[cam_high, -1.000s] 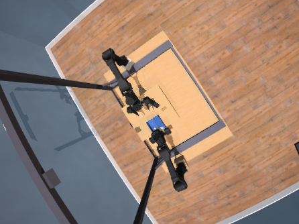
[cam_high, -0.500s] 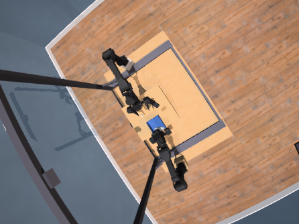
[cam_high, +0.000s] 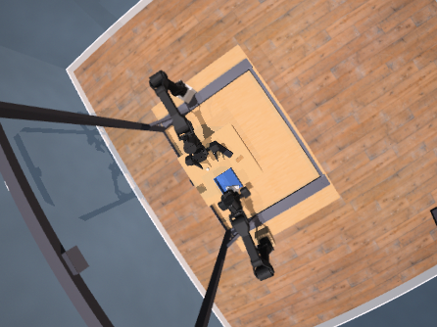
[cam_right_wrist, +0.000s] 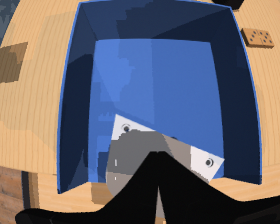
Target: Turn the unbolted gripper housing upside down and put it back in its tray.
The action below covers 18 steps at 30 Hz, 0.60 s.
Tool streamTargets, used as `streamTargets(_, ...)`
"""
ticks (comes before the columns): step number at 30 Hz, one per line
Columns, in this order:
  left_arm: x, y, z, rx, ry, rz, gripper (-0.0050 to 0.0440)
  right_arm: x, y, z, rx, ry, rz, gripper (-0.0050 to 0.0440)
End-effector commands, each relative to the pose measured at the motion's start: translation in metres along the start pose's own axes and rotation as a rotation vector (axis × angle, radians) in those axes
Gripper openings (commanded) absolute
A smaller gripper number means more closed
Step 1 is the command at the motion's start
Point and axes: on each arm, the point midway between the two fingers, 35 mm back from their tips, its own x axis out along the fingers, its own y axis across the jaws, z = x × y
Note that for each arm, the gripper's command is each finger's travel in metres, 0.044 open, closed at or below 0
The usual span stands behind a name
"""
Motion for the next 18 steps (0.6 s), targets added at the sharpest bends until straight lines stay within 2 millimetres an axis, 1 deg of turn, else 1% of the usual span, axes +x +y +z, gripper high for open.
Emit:
streamTargets(1, -0.0079, 0.0004, 0.0125, -0.003, -0.034, 0.003, 0.0440, -0.0126, -0.0003, 0.0114, -0.001, -0.034, -0.002, 0.0000)
streamTargets(13, -0.0079, 0.0004, 0.0125, -0.003, -0.034, 0.003, 0.0440, -0.0181, -0.0002, 0.0142, -0.001, -0.034, -0.002, 0.0000)
streamTargets(18, -0.0079, 0.0004, 0.0125, -0.003, -0.034, 0.003, 0.0440, -0.0118, 0.0003, 0.0150, 0.028, -0.051, -0.015, 0.0123)
